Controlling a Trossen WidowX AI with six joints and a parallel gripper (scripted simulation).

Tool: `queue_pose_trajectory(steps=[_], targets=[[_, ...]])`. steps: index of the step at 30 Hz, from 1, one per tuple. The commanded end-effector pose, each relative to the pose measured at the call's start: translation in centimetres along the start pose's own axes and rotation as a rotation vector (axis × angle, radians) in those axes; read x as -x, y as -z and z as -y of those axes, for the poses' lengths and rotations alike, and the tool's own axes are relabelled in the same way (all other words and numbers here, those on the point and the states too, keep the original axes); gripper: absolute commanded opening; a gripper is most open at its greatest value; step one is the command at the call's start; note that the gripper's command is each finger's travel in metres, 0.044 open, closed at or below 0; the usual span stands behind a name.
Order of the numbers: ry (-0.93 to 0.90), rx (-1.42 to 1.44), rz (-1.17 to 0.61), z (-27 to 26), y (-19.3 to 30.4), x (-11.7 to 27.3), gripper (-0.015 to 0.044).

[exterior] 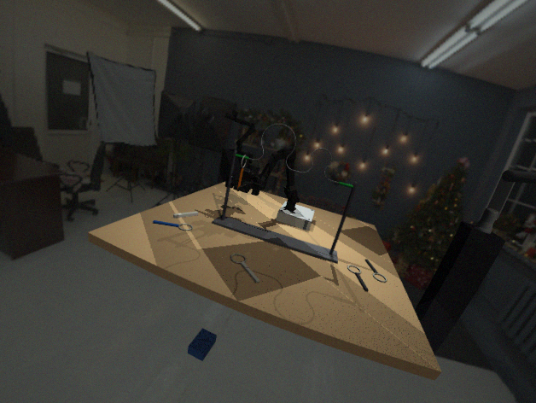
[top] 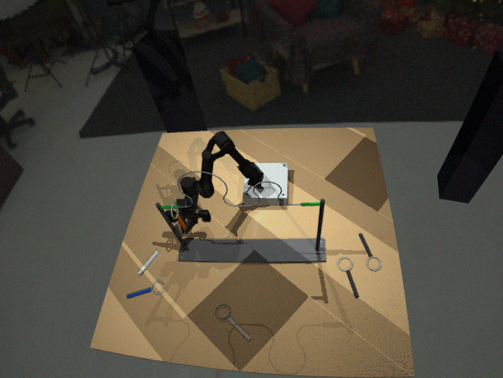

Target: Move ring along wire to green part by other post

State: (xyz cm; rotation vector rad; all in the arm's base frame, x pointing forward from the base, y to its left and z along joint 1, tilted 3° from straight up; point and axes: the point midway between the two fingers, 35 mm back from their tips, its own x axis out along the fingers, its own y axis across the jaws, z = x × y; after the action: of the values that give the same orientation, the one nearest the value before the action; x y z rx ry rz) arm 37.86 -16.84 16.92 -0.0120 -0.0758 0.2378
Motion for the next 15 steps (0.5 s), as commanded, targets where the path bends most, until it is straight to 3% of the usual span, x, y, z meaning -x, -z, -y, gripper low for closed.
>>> queue_pose_trajectory(steps=[1, 5, 15], targets=[[0.000, 0.000, 0.000, 0.00, 0.00, 0.00, -0.0037], [0.000, 0.000, 0.000, 0.00, 0.00, 0.00, -0.0142], [0.001, 0.001, 0.000, -0.01, -0.66, -0.02, -0.0150]])
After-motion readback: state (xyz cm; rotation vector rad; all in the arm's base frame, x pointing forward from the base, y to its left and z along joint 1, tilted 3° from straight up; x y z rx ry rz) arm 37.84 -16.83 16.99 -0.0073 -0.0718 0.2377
